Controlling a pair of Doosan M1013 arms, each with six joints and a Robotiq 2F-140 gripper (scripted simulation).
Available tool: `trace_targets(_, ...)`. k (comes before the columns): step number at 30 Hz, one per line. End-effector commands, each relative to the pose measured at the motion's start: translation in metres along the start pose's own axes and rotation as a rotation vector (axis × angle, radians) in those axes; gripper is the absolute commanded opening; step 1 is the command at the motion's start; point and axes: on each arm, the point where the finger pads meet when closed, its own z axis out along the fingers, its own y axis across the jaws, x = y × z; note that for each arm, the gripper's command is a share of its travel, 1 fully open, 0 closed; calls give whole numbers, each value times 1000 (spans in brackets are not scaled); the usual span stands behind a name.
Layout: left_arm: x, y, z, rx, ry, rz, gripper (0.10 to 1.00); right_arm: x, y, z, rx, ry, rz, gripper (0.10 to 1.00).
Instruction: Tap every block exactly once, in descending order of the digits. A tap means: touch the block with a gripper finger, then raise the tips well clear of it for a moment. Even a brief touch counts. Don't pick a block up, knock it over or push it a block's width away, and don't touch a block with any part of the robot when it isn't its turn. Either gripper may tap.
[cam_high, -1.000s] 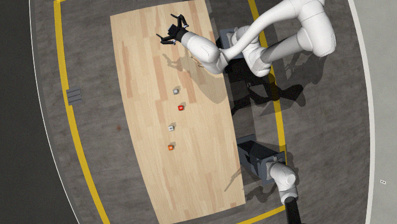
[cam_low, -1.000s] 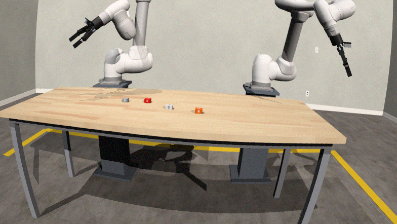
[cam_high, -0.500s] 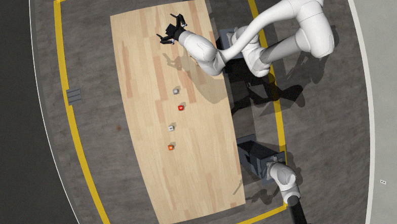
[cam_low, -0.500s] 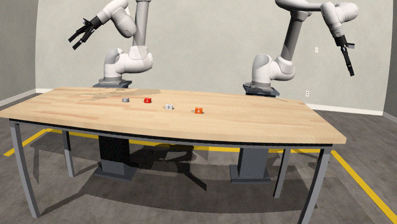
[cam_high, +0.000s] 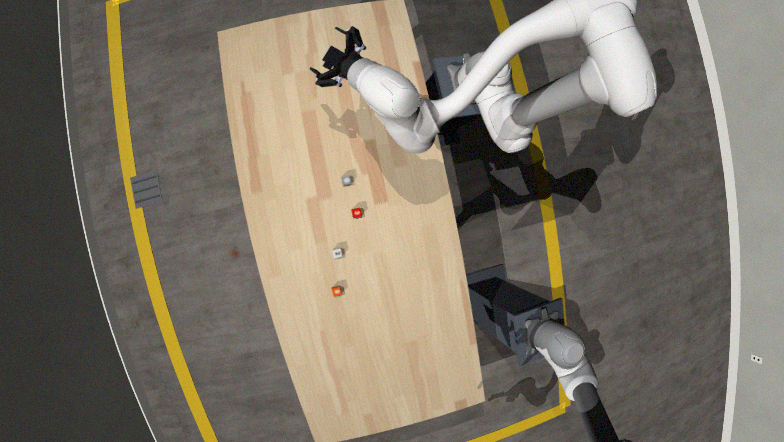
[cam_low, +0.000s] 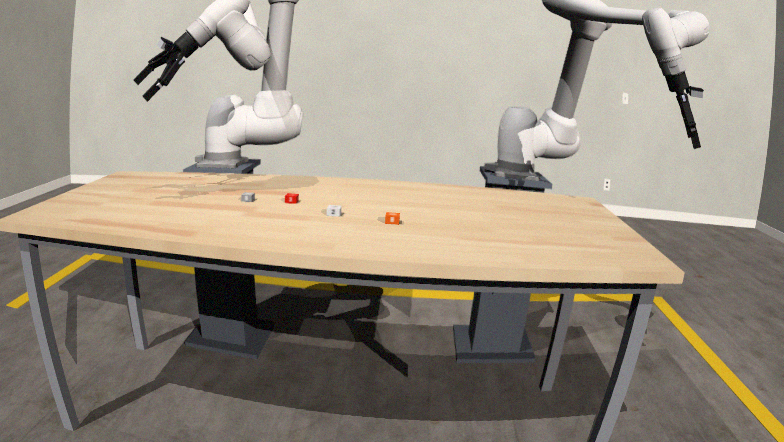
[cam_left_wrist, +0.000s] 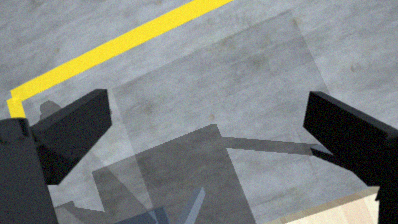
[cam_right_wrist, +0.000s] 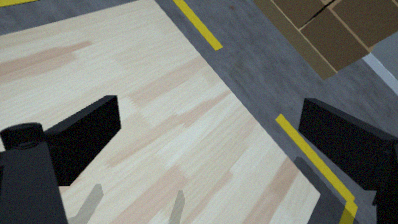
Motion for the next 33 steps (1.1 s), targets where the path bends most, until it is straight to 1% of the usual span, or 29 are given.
trace_targets(1, 2, -24, 4, 6, -12, -6, 1000, 0, 0, 1, 0, -19, -11, 1000)
trace_targets(4, 2, -40, 6, 9, -21, -11, 1000, -1, -1, 2, 0, -32, -20, 1000)
trace_targets(6, 2, -40, 6, 9, -21, -11, 1000, -1, -1, 2, 0, -32, -20, 1000)
trace_targets(15, 0, -98, 16, 23, -56, -28, 1000, -3, -3, 5, 4, -79, -51, 1000)
trace_targets(21, -3, -124, 20, 28, -72, -36, 1000, -4, -4, 6, 8, -102, -66, 1000)
trace_targets(23, -3, -124, 20, 28, -72, -36, 1000, -4, -4, 6, 8, -102, -66, 1000)
trace_targets(33, -11, -178, 28, 37, -106, -54, 1000, -7, -7, 8, 18, -147, -96, 1000)
